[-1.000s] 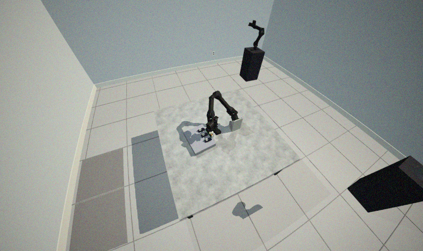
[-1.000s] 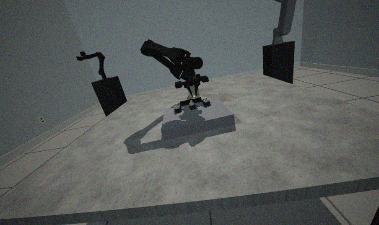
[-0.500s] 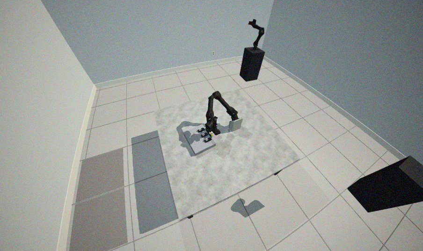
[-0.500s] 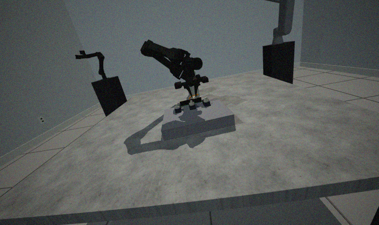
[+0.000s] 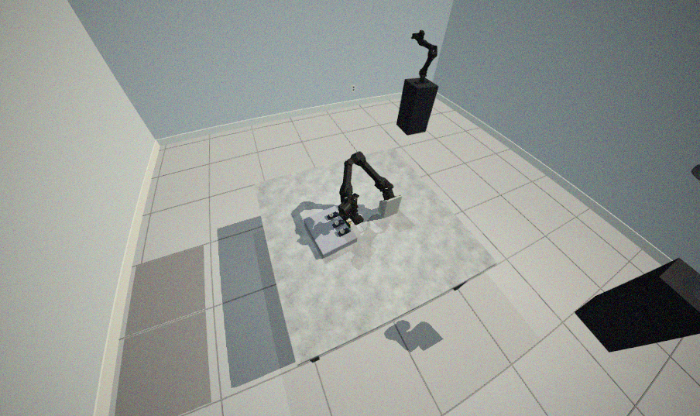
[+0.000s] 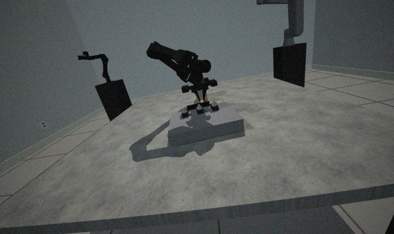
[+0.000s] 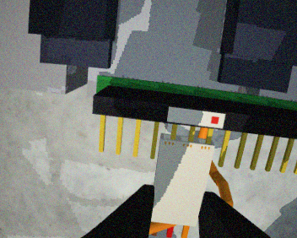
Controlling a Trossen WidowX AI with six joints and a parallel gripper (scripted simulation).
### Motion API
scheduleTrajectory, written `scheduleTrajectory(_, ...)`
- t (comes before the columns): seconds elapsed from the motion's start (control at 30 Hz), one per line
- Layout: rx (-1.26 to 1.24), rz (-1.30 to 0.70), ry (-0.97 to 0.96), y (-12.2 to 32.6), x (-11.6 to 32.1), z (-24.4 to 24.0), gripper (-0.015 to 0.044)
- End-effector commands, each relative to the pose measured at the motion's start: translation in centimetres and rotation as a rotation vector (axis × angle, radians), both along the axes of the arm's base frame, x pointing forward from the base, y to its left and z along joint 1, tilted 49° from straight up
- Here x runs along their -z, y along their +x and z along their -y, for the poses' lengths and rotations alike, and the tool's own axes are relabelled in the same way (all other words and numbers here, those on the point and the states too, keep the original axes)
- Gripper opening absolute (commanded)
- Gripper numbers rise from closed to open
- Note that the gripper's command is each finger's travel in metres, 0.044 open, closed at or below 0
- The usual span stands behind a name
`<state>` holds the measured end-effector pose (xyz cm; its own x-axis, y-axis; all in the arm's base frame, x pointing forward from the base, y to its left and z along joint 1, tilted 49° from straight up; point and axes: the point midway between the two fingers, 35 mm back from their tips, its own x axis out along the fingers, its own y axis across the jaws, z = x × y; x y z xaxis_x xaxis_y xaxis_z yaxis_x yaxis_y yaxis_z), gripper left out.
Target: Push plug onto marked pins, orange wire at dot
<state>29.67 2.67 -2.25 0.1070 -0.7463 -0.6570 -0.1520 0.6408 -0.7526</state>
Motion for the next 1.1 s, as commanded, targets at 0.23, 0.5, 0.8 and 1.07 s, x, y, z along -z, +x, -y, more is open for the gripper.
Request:
scheduleTrajectory(0.23, -0.004, 0.001, -0.001, 0.8, 0.0, -0.2, 0.0000)
scheduleTrajectory(0.5, -0.004, 0.001, -0.001, 0.6, 0.1, 0.1, 0.0157)
scheduleTrajectory(0.8, -0.004, 0.000, 0.002, 0.0, -3.7, -4.2, 0.0394)
scheduleTrajectory(1.07, -0.004, 0.000, 0.002, -0.1, -3.9, -4.4, 0.0440)
